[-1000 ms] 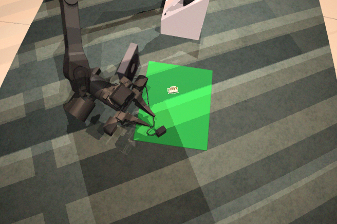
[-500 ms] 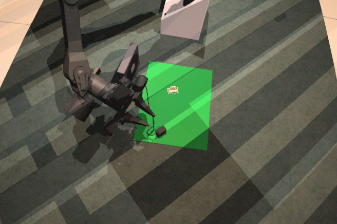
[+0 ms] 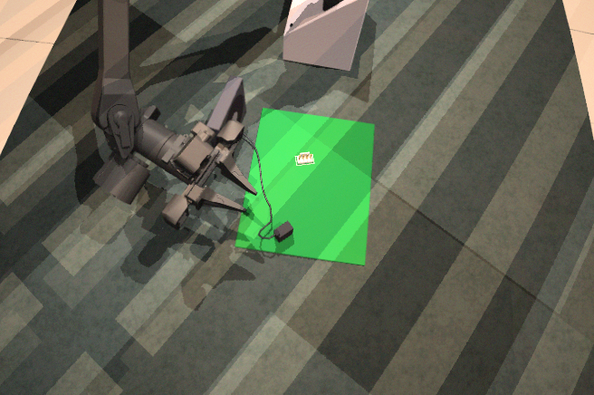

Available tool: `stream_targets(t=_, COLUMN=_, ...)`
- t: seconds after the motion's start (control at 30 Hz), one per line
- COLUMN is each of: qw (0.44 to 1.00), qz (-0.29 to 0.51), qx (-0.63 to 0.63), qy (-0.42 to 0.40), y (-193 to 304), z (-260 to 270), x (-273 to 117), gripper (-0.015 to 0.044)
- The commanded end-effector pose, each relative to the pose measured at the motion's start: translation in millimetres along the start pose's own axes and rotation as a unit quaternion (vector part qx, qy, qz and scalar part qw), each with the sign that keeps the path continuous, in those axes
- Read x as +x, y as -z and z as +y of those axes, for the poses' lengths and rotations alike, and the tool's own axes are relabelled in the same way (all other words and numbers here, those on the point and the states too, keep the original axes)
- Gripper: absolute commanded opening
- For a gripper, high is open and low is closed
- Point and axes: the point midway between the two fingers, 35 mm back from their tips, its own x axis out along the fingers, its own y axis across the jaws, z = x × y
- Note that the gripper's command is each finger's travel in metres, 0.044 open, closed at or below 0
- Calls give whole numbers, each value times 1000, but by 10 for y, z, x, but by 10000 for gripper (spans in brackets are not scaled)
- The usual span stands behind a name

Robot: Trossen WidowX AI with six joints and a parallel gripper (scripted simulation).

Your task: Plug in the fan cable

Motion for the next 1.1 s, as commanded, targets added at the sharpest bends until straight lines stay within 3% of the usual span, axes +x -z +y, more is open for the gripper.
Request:
stream_targets(t=0.0, qw=1000, qz=-1, qx=-3, qy=1, y=-44, z=-11, x=-114, gripper=140)
stream_targets(t=0.67, qw=1000, qz=0, qx=-3, qy=1, y=-297, z=26, x=-686, gripper=140)
stream_targets(t=1.07, qw=993, qz=105, qx=21, qy=-47, y=-155, z=112, x=-450, gripper=440)
